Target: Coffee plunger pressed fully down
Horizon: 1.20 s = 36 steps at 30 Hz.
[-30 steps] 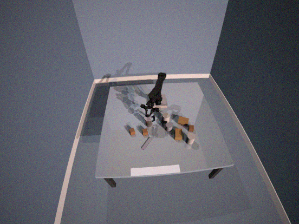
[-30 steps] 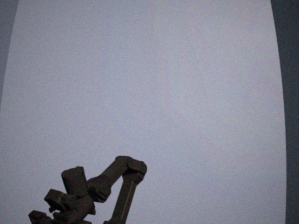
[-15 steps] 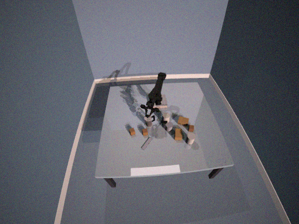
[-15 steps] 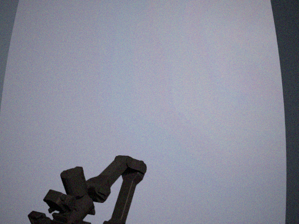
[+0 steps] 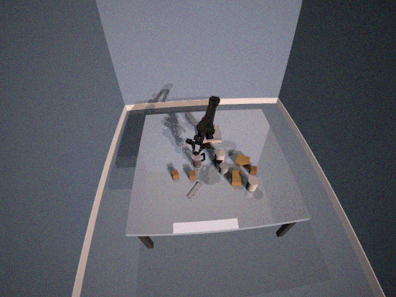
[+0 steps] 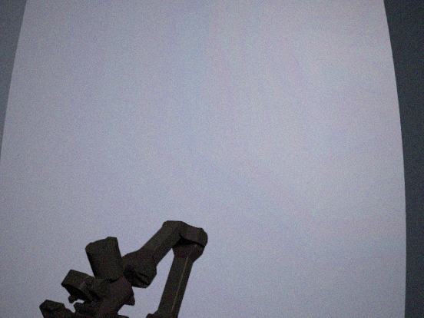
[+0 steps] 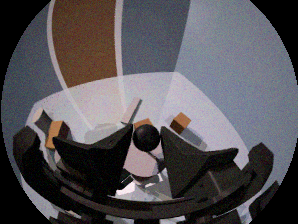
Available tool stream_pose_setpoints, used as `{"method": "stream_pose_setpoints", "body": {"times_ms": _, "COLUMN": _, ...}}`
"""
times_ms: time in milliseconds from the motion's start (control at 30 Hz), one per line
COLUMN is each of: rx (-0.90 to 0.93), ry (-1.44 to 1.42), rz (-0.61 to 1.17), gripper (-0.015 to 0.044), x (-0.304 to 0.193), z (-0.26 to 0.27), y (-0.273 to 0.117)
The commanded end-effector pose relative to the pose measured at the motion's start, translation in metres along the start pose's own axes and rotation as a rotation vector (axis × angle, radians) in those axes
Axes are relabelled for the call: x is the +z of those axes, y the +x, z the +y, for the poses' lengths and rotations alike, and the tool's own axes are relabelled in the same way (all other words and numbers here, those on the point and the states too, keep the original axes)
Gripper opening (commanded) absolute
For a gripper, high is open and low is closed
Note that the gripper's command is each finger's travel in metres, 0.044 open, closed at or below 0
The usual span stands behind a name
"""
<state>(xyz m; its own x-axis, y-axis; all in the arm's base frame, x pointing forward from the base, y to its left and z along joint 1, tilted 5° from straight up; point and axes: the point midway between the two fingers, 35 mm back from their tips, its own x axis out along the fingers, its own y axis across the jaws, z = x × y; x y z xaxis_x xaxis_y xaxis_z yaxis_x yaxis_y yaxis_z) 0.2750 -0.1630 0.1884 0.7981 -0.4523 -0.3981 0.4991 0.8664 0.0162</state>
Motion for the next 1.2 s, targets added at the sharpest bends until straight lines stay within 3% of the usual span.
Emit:
{"method": "stream_pose_setpoints", "body": {"times_ms": 0, "rx": 0.0, "ry": 0.0, "rz": 0.002, "gripper": 0.0236, "x": 0.0, "z": 0.0, "y": 0.0}}
{"method": "stream_pose_setpoints", "body": {"times_ms": 267, "rx": 0.0, "ry": 0.0, "rz": 0.002, "gripper": 0.044, "x": 0.0, "z": 0.0, "y": 0.0}}
{"method": "stream_pose_setpoints", "body": {"times_ms": 467, "rx": 0.0, "ry": 0.001, "rz": 0.005, "gripper": 0.044, "x": 0.01, "z": 0.0, "y": -0.01}}
{"method": "stream_pose_setpoints", "body": {"times_ms": 700, "rx": 0.0, "ry": 0.005, "rz": 0.018, "gripper": 0.044, "x": 0.051, "z": -0.001, "y": -0.069}}
{"method": "stream_pose_setpoints", "body": {"times_ms": 1167, "rx": 0.0, "ry": 0.005, "rz": 0.019, "gripper": 0.044, "x": 0.048, "z": -0.001, "y": -0.068}}
